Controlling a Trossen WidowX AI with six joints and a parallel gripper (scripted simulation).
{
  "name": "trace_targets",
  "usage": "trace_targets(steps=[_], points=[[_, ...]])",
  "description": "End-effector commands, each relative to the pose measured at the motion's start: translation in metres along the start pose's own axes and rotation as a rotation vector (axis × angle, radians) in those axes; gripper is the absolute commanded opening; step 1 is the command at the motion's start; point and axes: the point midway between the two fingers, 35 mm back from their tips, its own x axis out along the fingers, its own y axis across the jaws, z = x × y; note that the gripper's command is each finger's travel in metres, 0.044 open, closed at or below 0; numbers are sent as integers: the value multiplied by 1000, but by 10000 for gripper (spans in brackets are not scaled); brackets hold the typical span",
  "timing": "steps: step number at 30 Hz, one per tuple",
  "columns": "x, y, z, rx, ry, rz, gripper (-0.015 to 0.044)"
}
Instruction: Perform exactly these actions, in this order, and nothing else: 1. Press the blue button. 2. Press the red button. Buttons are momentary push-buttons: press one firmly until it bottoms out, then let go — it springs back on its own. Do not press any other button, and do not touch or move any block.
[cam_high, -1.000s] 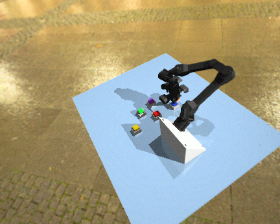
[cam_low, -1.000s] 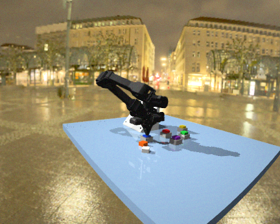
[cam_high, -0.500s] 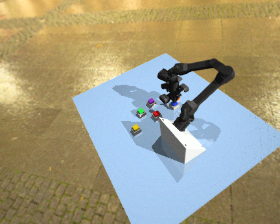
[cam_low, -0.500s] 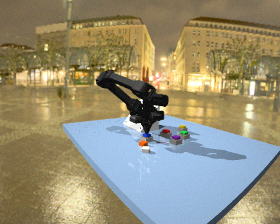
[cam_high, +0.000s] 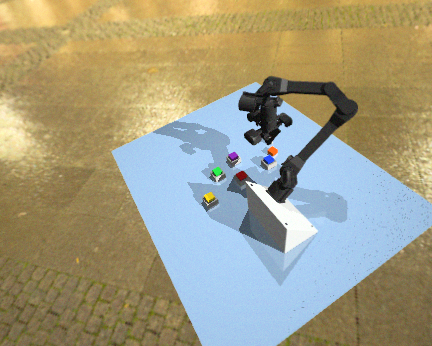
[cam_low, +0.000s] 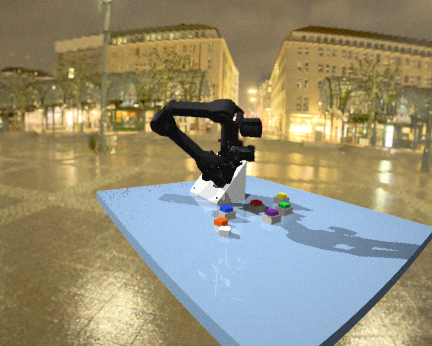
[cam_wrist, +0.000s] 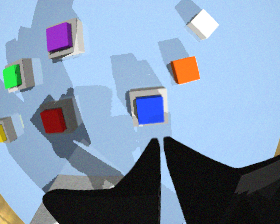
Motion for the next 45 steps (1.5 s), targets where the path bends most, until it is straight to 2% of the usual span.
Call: trace_targets(steps=[1,11,17,22,45], points=[[-6,3,0,5,10,2,20],[-7,139,-2,6,9,9,20],[-4,141,-2,6,9,8,20],[52,141,-3,7,8,6,20],[83,141,-3,7,8,6,20]])
